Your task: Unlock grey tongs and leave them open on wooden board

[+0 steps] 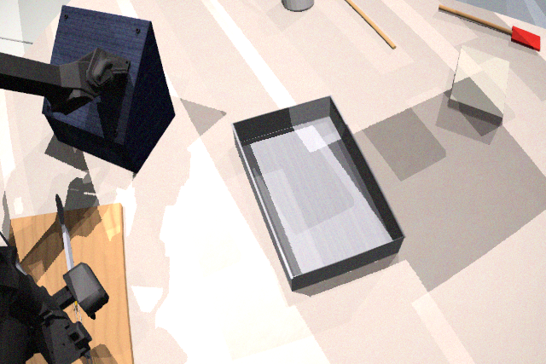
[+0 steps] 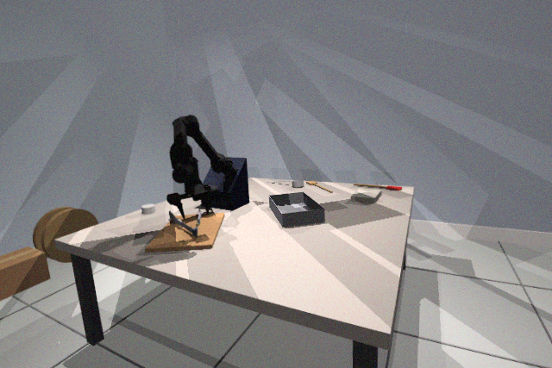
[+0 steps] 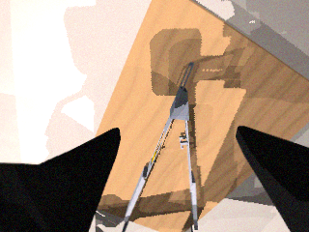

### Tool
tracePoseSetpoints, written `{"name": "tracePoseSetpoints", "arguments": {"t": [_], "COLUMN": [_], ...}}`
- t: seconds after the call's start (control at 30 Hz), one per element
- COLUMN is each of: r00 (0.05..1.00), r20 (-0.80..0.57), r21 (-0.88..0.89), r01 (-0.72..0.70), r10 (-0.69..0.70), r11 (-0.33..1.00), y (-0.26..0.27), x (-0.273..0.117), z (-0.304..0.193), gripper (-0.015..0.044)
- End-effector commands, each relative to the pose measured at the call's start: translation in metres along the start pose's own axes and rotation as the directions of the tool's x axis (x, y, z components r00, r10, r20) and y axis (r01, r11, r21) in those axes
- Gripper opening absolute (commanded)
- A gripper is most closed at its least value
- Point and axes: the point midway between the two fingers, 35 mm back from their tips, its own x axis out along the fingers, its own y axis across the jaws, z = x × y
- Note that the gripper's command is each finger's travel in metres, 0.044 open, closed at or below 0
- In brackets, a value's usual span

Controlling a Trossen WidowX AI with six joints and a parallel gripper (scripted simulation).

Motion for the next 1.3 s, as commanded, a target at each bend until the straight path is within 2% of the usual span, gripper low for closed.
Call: {"name": "tracePoseSetpoints", "arguments": {"t": [0.0,0.2,0.37,0.57,1.27], "r00": [1.000,1.000,1.000,1.000,1.000], "r20": [0.008,0.016,0.017,0.022,0.022], "r21": [0.004,0.000,-0.001,-0.007,-0.007], "r01": [0.005,0.019,0.019,0.011,0.011], "r10": [-0.005,-0.019,-0.019,-0.011,-0.011], "r11": [1.000,1.000,1.000,1.000,1.000], "y": [0.002,0.008,0.008,0.008,0.008], "x": [-0.030,-0.065,-0.069,-0.110,-0.110], "z": [0.034,0.067,0.067,0.059,0.059], "gripper": [0.0440,0.0440,0.0440,0.0440,0.0440]}}
